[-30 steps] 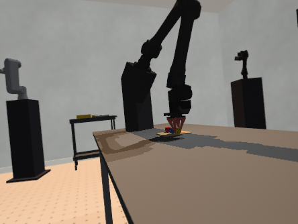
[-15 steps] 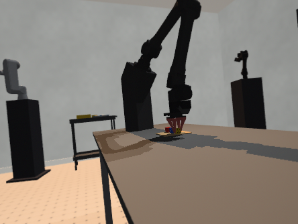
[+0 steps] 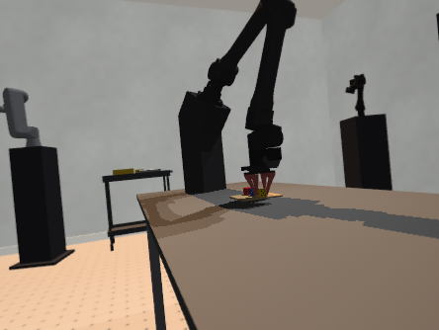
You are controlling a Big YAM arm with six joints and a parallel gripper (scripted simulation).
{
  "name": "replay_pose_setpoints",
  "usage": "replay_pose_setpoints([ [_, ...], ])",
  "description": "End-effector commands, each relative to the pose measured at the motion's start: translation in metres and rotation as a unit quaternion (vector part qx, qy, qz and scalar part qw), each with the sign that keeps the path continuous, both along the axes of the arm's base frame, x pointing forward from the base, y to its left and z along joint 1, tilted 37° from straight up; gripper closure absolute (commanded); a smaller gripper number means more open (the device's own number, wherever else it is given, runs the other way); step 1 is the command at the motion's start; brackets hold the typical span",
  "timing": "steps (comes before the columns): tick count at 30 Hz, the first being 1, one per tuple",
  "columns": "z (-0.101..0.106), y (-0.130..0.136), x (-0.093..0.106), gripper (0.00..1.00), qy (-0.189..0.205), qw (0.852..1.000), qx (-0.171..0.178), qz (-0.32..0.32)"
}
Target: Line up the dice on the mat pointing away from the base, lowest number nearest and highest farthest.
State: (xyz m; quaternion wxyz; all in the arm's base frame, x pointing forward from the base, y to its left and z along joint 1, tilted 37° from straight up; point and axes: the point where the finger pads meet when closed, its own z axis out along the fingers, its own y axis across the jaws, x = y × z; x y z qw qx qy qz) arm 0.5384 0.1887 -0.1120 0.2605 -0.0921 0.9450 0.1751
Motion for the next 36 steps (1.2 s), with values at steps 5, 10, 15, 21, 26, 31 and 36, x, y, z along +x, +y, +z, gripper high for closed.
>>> replay_pose_setpoints([
  [5, 0.008, 0.008, 0.002, 0.61, -0.009, 1.000, 0.003, 0.003],
  [10, 0.019, -0.005, -0.002, 0.61, -0.007, 1.000, 0.000, 0.000],
  [15, 0.036, -0.018, -0.010, 0.61, -0.008, 1.000, 0.000, -0.003],
  [21, 0.062, -0.030, -0.025, 0.61, -0.010, 1.000, 0.000, -0.003],
  [26, 0.073, -0.035, -0.031, 0.61, -0.010, 1.000, 0.000, -0.003],
  [31, 0.083, -0.040, -0.037, 0.61, -0.010, 1.000, 0.000, -0.003],
  [36, 0.069, -0.039, -0.041, 0.00, 0.002, 1.000, -0.003, -0.001],
])
